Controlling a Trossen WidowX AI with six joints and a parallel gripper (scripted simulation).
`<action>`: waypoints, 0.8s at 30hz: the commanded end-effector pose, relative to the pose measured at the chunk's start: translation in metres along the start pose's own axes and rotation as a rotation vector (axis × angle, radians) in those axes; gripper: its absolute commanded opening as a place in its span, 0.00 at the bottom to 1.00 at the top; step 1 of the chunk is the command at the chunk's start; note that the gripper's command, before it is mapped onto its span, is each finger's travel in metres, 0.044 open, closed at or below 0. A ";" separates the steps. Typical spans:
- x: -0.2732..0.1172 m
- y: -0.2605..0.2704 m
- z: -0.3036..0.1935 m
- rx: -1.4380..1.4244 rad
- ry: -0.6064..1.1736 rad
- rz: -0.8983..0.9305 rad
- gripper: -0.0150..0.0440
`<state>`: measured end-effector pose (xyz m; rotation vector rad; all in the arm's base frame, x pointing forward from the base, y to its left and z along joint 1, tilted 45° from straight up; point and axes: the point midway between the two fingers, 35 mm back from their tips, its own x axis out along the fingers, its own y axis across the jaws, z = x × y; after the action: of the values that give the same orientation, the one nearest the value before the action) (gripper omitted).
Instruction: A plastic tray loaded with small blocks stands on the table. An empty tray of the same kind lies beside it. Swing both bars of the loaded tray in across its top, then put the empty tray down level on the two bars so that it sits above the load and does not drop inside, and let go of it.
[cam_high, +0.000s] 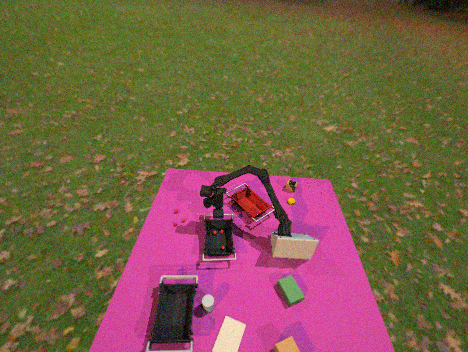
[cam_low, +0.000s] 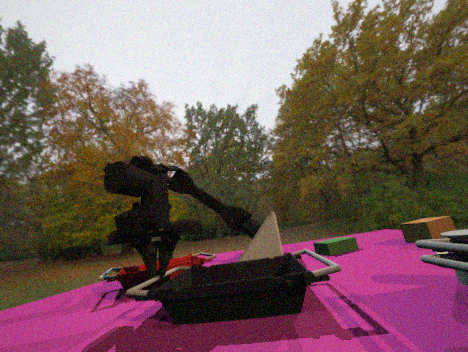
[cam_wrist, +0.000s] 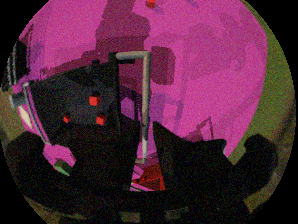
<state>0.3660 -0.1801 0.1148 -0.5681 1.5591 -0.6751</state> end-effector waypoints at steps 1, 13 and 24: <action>0.015 0.002 -0.001 -0.009 0.004 -0.004 0.40; 0.004 0.014 -0.002 -0.010 0.004 -0.003 0.40; -0.009 0.043 -0.002 -0.010 0.004 -0.002 0.40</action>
<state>0.3639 -0.1551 0.1048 -0.5826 1.5554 -0.6968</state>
